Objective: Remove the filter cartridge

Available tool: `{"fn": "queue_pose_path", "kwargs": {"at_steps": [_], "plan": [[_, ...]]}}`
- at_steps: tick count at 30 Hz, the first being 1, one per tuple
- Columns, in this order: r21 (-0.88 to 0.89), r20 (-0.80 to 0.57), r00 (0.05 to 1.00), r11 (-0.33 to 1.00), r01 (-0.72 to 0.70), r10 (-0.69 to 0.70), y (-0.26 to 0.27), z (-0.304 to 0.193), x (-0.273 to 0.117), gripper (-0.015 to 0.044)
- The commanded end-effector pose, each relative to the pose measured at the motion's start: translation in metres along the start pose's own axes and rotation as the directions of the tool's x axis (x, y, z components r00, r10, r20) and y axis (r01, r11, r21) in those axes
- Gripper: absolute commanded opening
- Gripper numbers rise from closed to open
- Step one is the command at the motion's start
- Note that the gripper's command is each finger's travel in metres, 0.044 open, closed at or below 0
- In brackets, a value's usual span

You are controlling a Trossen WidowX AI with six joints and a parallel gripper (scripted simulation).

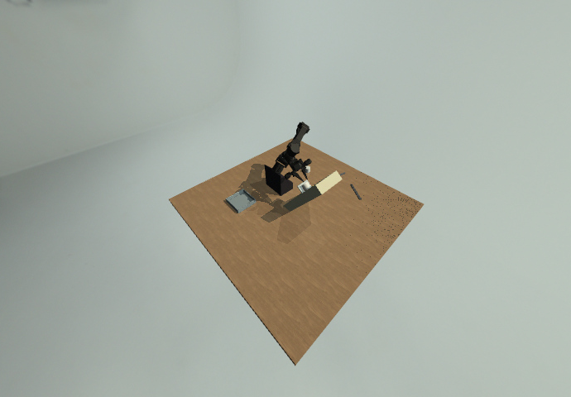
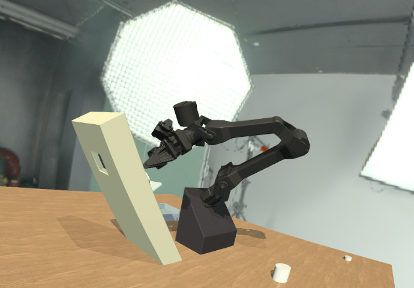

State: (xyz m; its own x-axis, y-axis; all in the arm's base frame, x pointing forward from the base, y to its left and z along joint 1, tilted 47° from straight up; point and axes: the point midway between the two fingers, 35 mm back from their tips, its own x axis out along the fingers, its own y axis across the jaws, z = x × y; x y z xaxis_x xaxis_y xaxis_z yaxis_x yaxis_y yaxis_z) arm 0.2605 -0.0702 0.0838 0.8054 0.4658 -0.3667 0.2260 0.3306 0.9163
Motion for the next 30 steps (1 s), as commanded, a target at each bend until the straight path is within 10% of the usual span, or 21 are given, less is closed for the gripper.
{"fn": "queue_pose_path", "kwargs": {"at_steps": [1,13,25,30], "plan": [[-0.002,0.005,1.0,1.0,0.003,-0.003,-0.003,-0.006,0.0,0.0113],[-0.003,0.005,1.0,1.0,0.003,-0.003,0.034,0.062,-0.009,0.0113],[-0.017,0.016,1.0,1.0,0.007,-0.006,0.063,0.115,-0.055,0.0428],[-0.198,-0.115,0.989,0.978,0.069,-0.094,0.036,0.077,-0.033,0.0305]]}}
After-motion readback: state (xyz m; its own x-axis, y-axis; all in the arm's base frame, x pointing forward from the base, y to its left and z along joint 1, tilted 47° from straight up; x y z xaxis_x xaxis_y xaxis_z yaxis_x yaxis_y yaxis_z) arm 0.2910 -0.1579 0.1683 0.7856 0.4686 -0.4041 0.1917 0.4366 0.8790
